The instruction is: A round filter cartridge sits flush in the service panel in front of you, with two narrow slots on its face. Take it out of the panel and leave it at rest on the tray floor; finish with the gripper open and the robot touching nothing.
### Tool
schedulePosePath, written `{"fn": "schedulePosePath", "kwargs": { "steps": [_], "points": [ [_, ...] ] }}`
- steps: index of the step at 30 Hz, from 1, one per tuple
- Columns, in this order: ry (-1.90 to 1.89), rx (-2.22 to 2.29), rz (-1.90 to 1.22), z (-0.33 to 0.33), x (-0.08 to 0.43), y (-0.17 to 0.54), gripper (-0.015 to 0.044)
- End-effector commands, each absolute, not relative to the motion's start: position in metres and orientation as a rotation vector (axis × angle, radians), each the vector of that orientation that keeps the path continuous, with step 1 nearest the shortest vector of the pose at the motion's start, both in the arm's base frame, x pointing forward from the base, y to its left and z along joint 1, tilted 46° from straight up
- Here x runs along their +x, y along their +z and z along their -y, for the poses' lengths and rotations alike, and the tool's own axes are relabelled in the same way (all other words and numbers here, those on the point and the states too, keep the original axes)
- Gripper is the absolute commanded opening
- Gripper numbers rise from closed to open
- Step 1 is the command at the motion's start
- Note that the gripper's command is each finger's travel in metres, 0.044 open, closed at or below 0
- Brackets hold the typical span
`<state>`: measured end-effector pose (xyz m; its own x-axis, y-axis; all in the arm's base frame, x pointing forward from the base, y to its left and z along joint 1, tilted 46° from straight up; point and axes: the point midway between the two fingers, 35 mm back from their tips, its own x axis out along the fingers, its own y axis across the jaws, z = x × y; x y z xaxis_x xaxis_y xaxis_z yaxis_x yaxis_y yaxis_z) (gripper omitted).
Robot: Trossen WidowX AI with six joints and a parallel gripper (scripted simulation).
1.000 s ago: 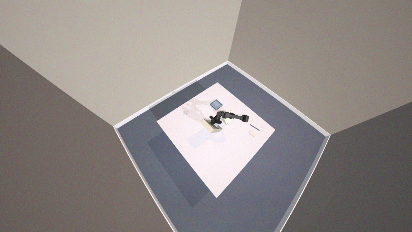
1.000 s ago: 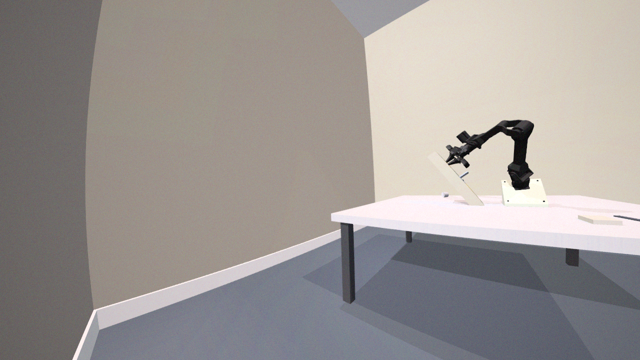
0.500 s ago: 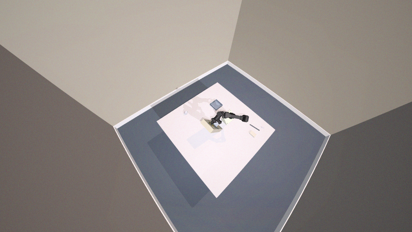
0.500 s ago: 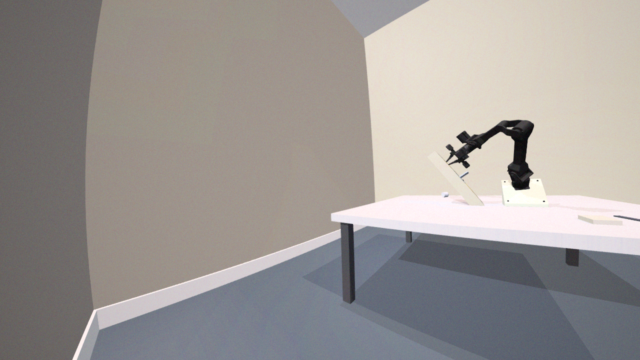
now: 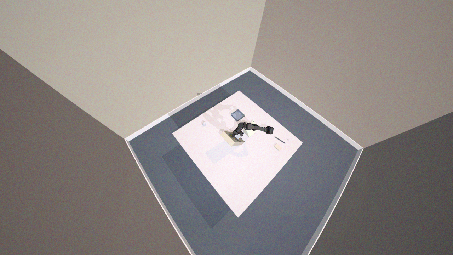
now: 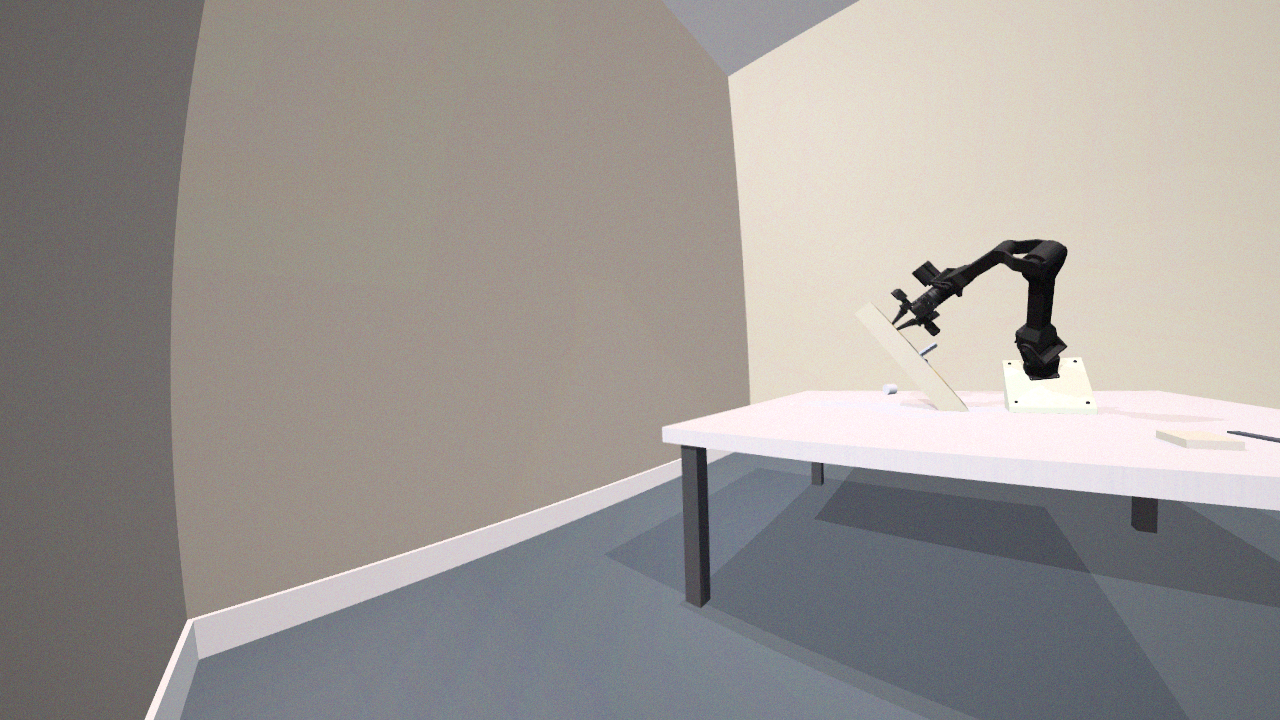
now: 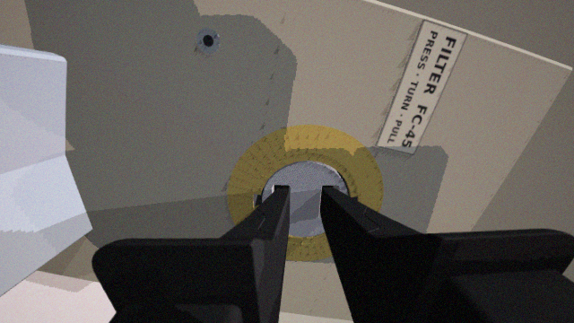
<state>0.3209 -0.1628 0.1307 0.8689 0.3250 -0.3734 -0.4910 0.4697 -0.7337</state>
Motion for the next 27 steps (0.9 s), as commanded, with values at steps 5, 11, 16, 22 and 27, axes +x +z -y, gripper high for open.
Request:
{"fn": "schedulePosePath", "kwargs": {
  "steps": [5, 11, 16, 22, 27],
  "points": [
    [0.502, -0.959, -0.216, 0.179, 0.292, 0.139, 0.0000],
    [0.496, -0.954, -0.210, 0.185, 0.269, 0.150, 0.0000],
    [0.490, -0.951, -0.205, 0.187, 0.259, 0.156, 0.0000],
    [0.490, -0.951, -0.205, 0.183, 0.258, 0.153, 0.0000],
    [0.490, -0.951, -0.205, 0.172, 0.252, 0.142, 0.0000]
  ]
}}
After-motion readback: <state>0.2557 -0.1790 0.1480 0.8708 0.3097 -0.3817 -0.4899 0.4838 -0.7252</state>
